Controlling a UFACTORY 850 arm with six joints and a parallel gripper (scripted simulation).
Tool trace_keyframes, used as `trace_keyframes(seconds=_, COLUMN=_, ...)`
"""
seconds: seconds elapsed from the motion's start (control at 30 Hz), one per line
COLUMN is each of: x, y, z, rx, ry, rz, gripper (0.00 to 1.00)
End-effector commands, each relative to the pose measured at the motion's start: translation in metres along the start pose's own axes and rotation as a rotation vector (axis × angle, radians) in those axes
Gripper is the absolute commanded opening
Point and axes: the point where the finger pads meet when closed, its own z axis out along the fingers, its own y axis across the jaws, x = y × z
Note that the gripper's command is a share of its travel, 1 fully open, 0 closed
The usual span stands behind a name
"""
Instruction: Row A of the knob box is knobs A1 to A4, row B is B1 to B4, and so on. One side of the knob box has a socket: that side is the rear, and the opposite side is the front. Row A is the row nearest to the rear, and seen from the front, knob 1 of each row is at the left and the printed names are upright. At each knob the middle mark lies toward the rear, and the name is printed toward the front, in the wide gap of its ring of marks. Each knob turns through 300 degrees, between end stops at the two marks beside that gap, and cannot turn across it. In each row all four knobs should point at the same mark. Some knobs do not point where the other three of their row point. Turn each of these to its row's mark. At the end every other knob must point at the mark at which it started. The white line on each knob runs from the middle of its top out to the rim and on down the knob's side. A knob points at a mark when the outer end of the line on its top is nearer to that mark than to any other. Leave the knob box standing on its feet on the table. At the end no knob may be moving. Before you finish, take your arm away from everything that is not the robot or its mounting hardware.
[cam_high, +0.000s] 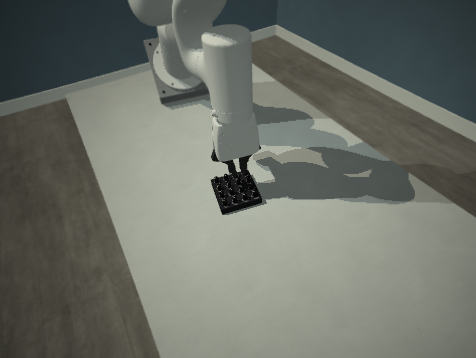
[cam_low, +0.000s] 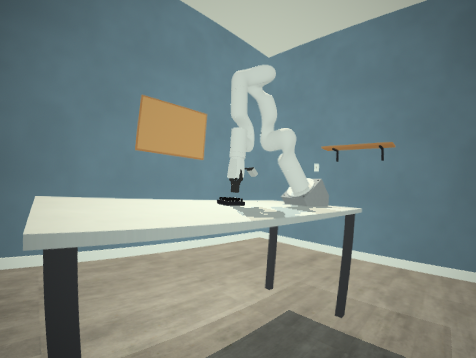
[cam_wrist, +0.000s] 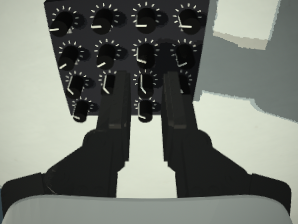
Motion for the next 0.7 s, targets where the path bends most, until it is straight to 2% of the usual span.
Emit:
trace_keyframes(seconds=0.0, x=-0.001, y=-0.0002, z=-0.0016, rx=0.014, ry=0.018, rz=0.13, gripper=0.19)
trace_keyframes(seconds=0.13, x=-0.0012, y=-0.0005, z=-0.0027, rx=0.016, ry=0.016, rz=0.269, gripper=0.19)
trace_keyframes(seconds=0.2, x=-0.0012, y=-0.0005, z=-0.0027, rx=0.016, ry=0.016, rz=0.269, gripper=0.19)
trace_keyframes(seconds=0.27, x=-0.0014, y=-0.0007, z=-0.0035, rx=0.017, ry=0.015, rz=0.379, gripper=0.19)
trace_keyframes(seconds=0.67, x=-0.0019, y=-0.0015, z=-0.0065, rx=0.022, ry=0.01, rz=0.759, gripper=0.19)
